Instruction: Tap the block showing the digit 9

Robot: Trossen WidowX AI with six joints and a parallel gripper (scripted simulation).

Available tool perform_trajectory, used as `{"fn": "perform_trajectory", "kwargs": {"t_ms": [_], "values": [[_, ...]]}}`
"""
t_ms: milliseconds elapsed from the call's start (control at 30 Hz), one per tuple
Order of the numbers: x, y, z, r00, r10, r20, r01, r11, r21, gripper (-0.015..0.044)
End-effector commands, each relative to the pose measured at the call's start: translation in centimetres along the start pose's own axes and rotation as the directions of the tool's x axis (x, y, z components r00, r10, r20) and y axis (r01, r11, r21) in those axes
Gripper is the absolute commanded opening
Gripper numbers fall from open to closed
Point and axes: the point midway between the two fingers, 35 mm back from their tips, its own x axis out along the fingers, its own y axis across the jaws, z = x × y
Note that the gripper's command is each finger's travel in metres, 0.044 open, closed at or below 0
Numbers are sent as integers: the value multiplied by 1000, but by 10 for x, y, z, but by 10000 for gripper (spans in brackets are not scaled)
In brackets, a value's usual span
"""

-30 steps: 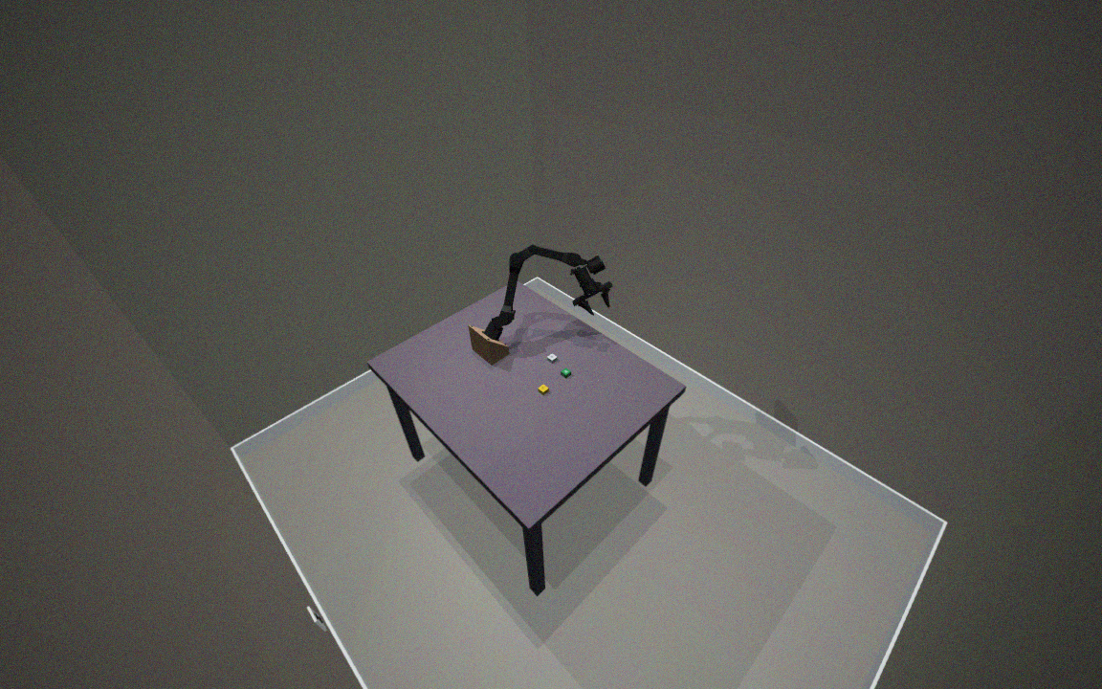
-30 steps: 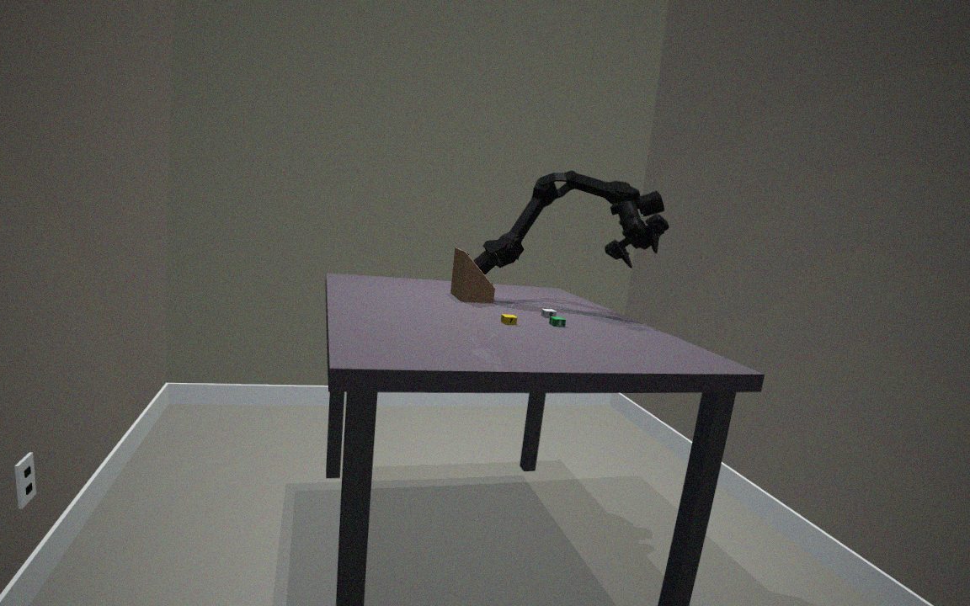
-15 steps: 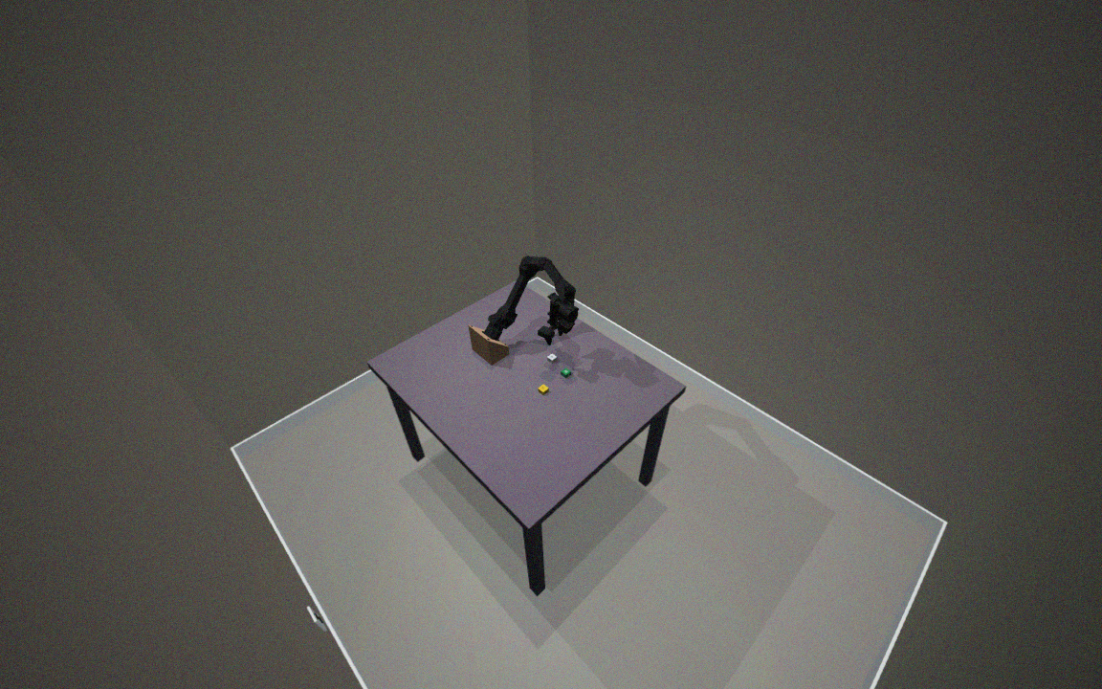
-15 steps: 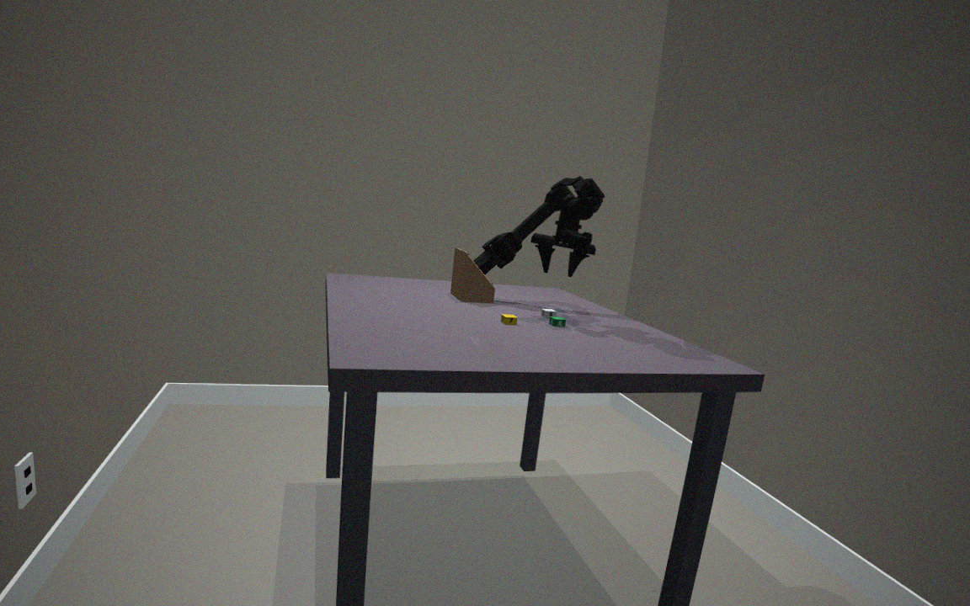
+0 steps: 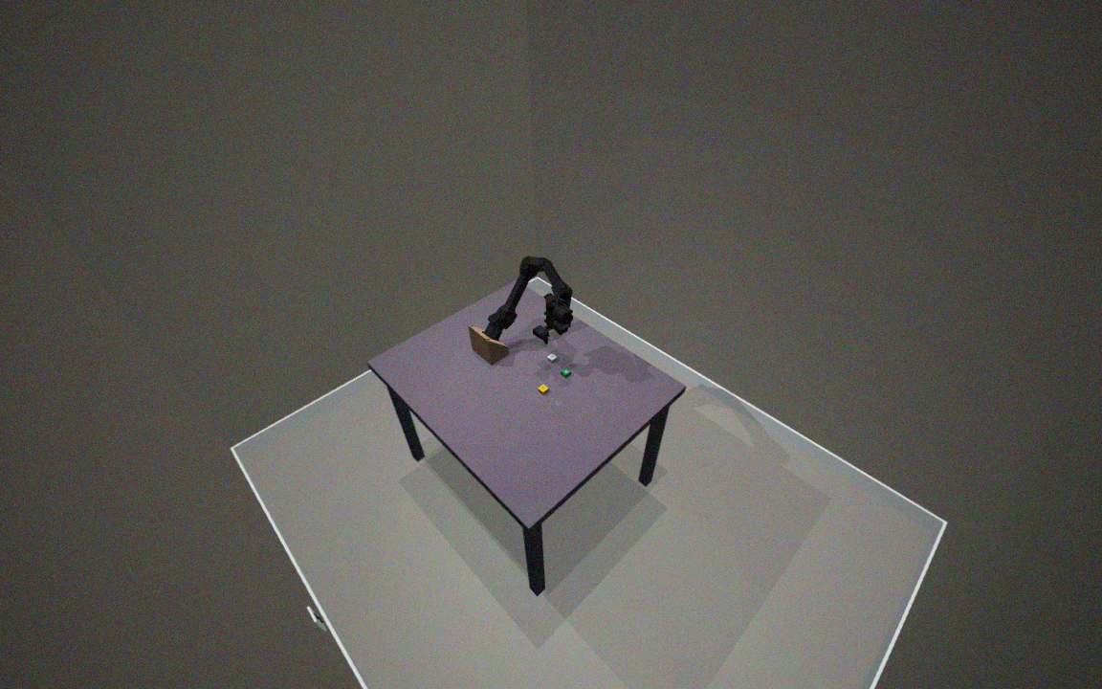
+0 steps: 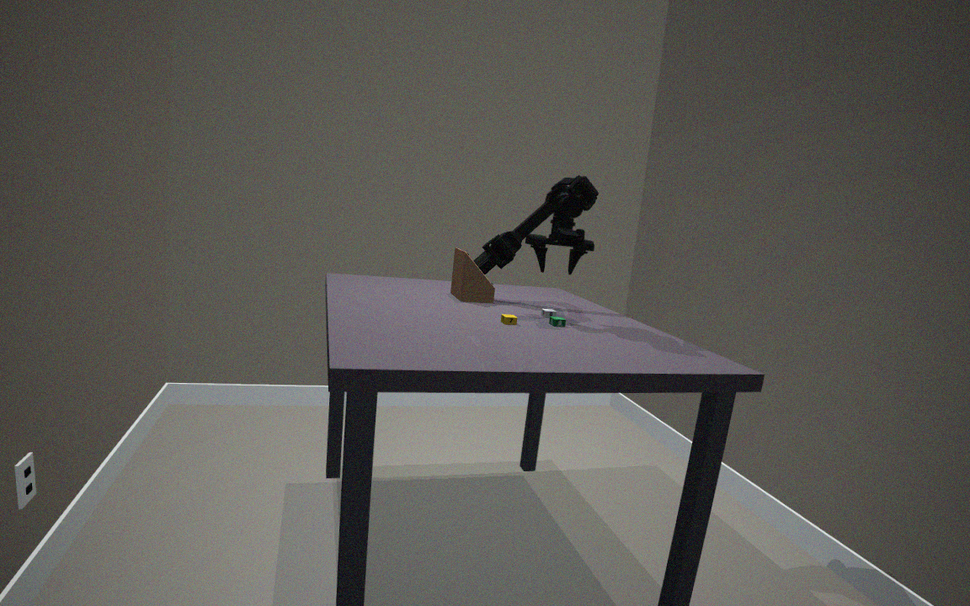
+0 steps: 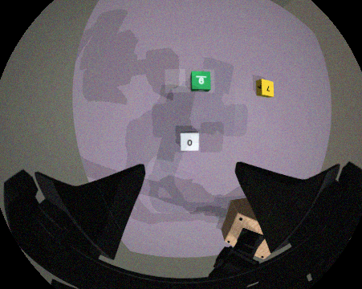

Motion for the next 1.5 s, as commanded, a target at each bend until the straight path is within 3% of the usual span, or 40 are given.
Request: {"fn": "perform_trajectory", "kwargs": {"t_ms": [0,333,667,1367,1467], "values": [[0,1,0,1000,6,-1,-6,1000,7,400],[0,0,2,1000,6,-1,-6,1000,7,400],[-1,-35,106,1000,5,3,-5,1000,2,400],[0,-36,107,1000,4,3,-4,1000,3,400],[24,-36,110,1000,1,3,-1,1000,1,321]]}}
